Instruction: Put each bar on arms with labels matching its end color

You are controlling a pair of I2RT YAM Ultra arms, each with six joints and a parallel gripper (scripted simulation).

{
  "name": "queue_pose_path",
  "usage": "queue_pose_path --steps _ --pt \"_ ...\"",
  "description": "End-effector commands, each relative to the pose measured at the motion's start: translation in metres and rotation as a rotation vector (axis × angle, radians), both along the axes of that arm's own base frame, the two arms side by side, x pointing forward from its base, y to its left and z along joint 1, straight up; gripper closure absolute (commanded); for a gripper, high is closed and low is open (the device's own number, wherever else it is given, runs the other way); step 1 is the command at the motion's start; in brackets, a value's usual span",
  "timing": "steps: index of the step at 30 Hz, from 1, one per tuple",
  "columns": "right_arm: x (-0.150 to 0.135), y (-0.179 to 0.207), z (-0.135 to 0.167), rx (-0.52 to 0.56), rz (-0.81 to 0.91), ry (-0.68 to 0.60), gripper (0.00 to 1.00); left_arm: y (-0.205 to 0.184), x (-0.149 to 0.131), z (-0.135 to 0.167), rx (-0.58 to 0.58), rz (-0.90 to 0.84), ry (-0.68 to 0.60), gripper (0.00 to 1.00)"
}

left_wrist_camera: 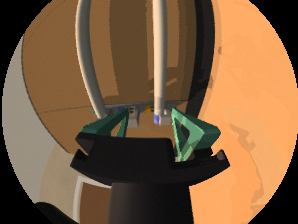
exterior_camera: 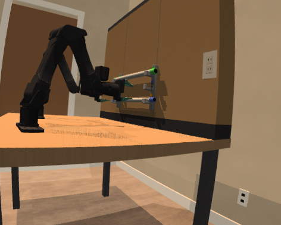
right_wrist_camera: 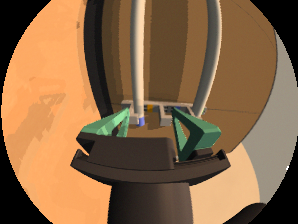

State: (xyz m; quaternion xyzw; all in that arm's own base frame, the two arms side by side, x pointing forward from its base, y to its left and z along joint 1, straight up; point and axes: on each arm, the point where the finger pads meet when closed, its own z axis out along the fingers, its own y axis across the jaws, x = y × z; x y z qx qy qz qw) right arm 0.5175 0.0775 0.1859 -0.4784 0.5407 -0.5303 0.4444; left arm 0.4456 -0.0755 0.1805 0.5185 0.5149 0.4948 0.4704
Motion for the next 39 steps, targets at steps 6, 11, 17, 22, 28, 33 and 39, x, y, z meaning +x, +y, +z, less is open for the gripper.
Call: queue_pose_path --steps 6,11,17,22,28,33,39 --pt "0.000 -0.003 -0.007 0.021 -0.001 -0.048 0.30 -0.005 -0.001 -0.002 -0.027 -0.007 -0.067 0.29" --pt "0.000 -0.004 -0.020 0.021 -0.001 -0.048 0.31 -0.006 -0.001 -0.015 -0.027 -0.007 -0.067 0.30" --pt "0.000 -0.005 -0.033 0.021 -0.001 -0.048 0.31 -0.006 -0.001 -0.028 -0.027 -0.007 -0.067 0.30" --pt "0.005 -0.005 -0.033 0.021 -0.001 -0.048 0.31 -0.006 0.005 -0.028 -0.027 -0.007 -0.068 0.30" --pt "0.013 -0.007 -0.033 0.021 -0.001 -0.048 0.31 -0.006 0.013 -0.028 -0.027 -0.007 -0.068 0.30" --pt "0.020 -0.008 -0.033 0.021 -0.001 -0.048 0.31 -0.006 0.020 -0.028 -0.027 -0.007 -0.068 0.30" --pt "0.026 -0.008 -0.033 0.021 -0.001 -0.048 0.31 -0.006 0.025 -0.028 -0.027 -0.007 -0.068 0.30"
